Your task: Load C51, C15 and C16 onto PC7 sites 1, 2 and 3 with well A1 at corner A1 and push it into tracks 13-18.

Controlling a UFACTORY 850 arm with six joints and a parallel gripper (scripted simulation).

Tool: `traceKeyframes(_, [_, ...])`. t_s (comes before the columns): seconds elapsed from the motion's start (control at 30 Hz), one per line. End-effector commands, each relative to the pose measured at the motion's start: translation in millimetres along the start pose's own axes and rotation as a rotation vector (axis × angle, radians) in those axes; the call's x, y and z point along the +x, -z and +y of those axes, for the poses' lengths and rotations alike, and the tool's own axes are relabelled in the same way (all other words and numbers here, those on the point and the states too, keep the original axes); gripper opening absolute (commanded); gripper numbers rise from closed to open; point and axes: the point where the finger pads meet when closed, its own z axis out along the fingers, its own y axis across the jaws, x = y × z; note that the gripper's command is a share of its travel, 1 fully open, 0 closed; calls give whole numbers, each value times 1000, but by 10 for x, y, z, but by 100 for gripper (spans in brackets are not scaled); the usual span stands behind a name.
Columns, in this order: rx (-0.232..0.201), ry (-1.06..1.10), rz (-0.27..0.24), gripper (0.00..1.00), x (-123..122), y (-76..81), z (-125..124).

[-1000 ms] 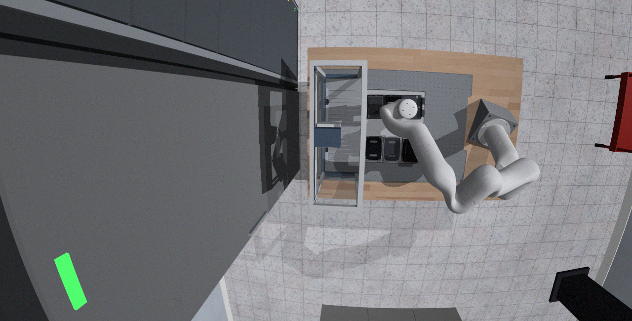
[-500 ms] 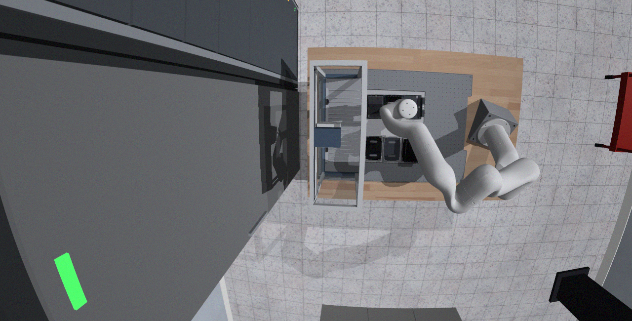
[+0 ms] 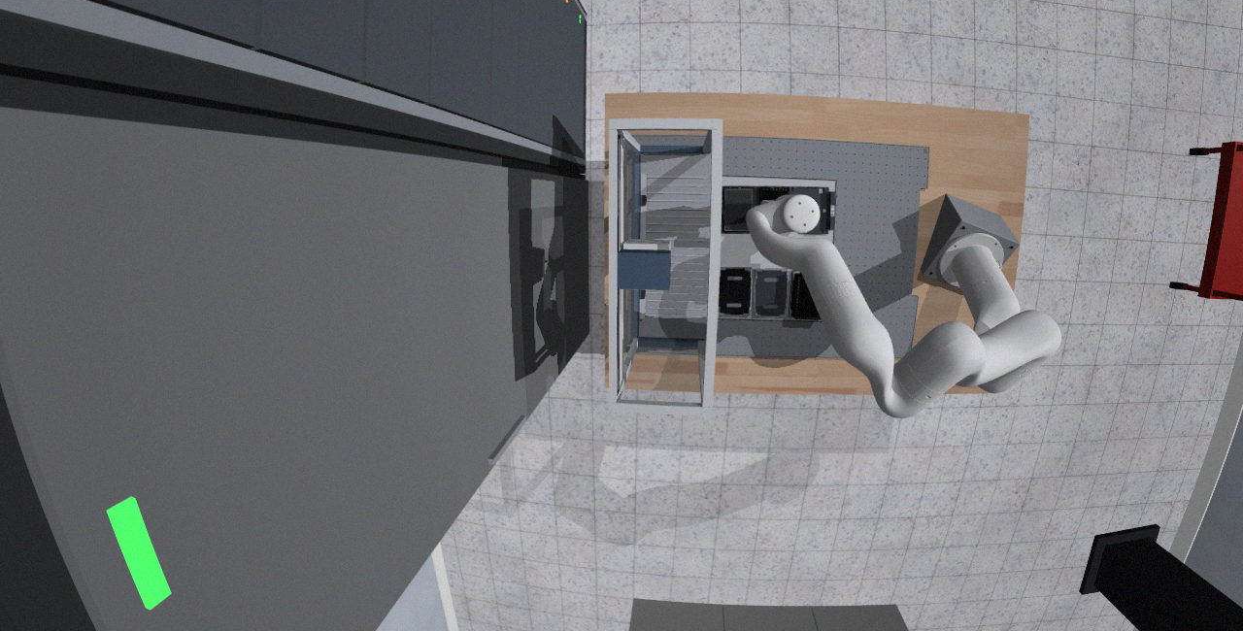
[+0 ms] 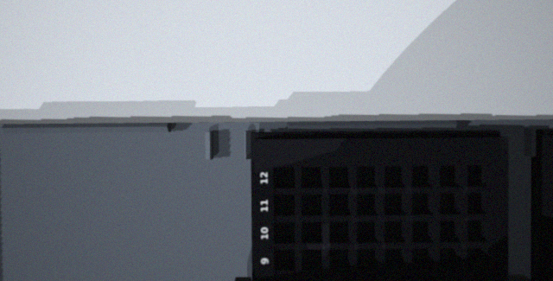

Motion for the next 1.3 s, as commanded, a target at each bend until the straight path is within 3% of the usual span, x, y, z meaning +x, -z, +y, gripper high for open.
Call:
traceKeyframes(0.0, [-2,0,-1,0,-2,-17,8])
traceKeyframes(0.7, [-2,0,-1,0,-2,-33,8])
traceKeyframes(0.73, [-2,0,-1,100,-2,-40,8])
traceKeyframes(1.27, [-2,0,-1,100,-2,-39,9])
